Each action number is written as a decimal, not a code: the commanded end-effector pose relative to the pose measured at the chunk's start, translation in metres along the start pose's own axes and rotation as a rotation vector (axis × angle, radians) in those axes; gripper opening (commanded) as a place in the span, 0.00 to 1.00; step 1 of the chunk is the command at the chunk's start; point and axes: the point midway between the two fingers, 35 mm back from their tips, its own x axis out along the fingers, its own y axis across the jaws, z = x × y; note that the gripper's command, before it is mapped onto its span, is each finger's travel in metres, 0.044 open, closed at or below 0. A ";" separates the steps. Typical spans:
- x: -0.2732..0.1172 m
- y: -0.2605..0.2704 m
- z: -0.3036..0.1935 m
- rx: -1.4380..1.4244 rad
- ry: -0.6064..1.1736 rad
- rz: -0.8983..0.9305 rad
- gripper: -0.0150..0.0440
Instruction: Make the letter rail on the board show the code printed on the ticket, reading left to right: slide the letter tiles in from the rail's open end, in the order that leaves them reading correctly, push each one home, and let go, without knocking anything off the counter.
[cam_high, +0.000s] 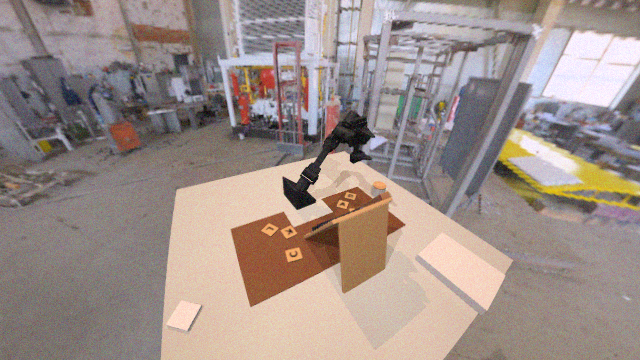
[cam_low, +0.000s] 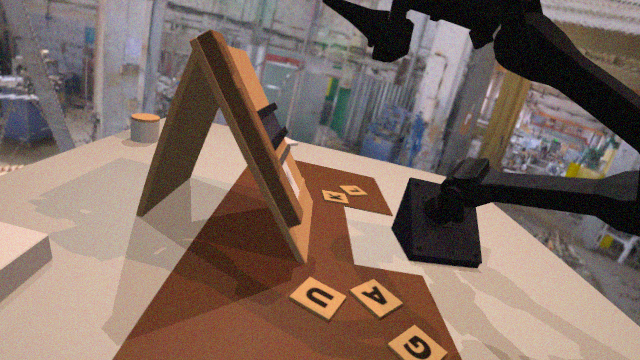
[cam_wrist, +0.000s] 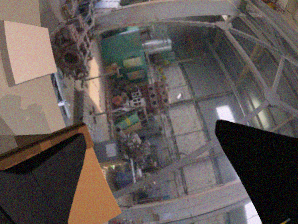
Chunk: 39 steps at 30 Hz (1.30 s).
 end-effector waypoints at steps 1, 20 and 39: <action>-0.003 0.043 -0.061 0.266 0.105 0.123 1.00; -0.077 0.216 -0.171 1.373 0.400 0.368 1.00; -0.074 0.204 -0.170 1.201 0.382 0.407 1.00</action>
